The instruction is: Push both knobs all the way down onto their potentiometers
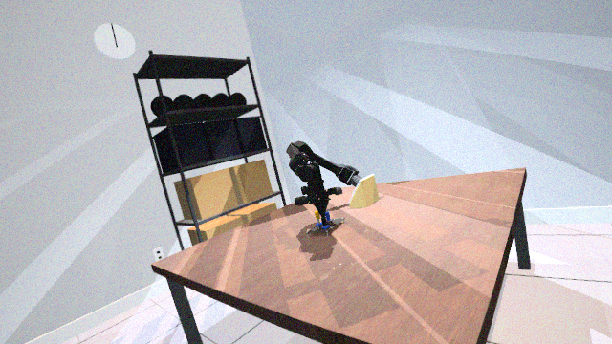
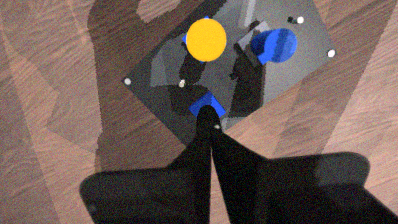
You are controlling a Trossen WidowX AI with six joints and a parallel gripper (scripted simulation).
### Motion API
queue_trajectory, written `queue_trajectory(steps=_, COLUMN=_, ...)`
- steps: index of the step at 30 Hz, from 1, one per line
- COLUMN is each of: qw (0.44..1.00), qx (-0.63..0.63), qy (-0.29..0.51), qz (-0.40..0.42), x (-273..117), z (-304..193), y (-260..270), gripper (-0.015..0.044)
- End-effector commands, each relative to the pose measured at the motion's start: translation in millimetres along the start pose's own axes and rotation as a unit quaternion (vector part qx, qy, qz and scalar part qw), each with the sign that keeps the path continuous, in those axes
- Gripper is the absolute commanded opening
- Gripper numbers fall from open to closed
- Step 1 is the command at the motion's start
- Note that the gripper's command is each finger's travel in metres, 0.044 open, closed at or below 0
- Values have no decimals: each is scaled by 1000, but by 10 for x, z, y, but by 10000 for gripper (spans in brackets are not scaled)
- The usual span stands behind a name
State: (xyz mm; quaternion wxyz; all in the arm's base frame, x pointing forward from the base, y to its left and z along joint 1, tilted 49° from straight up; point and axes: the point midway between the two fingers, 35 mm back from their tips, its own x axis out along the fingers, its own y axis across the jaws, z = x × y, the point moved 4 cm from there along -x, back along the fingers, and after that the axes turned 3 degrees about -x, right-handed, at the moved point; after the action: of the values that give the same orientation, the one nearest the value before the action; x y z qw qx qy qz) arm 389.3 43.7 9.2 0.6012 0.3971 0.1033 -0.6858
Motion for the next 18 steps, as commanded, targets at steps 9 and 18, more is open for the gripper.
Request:
queue_trajectory(steps=9, qw=1000, qx=18, qy=-12, qz=-15, x=102, z=13, y=60, gripper=0)
queue_trajectory(steps=18, qw=1000, qx=18, qy=-12, qz=-16, x=-41, z=8, y=65, gripper=0)
